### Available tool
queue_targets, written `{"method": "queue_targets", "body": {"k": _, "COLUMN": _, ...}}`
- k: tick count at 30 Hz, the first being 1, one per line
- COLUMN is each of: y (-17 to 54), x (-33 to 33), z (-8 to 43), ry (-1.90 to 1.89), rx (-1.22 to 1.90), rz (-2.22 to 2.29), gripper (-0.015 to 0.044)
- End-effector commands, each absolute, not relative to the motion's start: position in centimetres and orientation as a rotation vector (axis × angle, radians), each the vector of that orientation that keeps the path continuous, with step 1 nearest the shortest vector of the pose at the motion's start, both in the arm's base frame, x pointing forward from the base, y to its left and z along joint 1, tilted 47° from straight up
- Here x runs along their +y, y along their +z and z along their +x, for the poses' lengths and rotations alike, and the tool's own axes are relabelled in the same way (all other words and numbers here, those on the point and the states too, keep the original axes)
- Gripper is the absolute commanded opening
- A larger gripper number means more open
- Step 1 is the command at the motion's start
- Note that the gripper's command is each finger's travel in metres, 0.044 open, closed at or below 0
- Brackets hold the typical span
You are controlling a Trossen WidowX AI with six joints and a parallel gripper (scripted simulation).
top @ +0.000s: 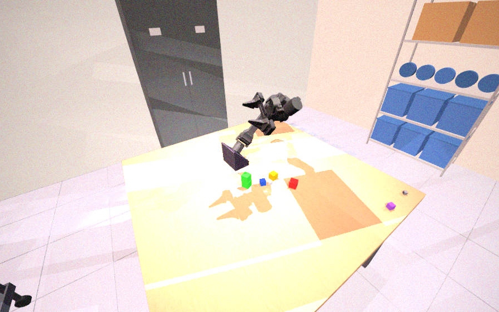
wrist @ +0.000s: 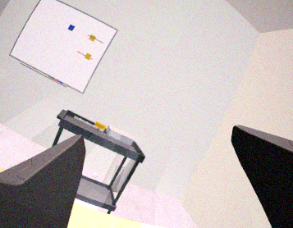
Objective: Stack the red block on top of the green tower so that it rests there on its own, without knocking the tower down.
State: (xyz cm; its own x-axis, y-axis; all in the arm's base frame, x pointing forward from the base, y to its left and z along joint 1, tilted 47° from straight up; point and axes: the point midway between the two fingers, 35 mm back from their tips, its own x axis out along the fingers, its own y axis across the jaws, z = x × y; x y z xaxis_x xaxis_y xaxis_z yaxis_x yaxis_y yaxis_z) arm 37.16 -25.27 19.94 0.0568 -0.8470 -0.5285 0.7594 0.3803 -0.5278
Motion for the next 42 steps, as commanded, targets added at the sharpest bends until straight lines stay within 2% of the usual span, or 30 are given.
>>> {"method": "queue_targets", "body": {"k": 1, "y": 19.8, "x": -25.2, "z": 37.3, "ry": -1.211, "rx": 0.903, "rz": -0.12, "gripper": 0.0426}}
{"method": "queue_targets", "body": {"k": 2, "y": 19.5, "x": -24.8, "z": 37.6, "ry": -1.179, "rx": 0.925, "rz": -0.123, "gripper": 0.044}}
{"method": "queue_targets", "body": {"k": 11, "y": 14.2, "x": -16.6, "z": 41.4, "ry": -0.561, "rx": 1.247, "rz": -0.162, "gripper": 0.044}}
{"method": "queue_targets", "body": {"k": 20, "y": 11.3, "x": -6.3, "z": 42.0, "ry": 0.093, "rx": 1.414, "rz": -0.146, "gripper": 0.044}}
{"method": "queue_targets", "body": {"k": 35, "y": 13.8, "x": 9.9, "z": 39.0, "ry": 1.067, "rx": 1.321, "rz": 0.088, "gripper": 0.044}}
{"method": "queue_targets", "body": {"k": 42, "y": 14.3, "x": 11.1, "z": 38.8, "ry": 1.144, "rx": 1.288, "rz": 0.126, "gripper": 0.044}}
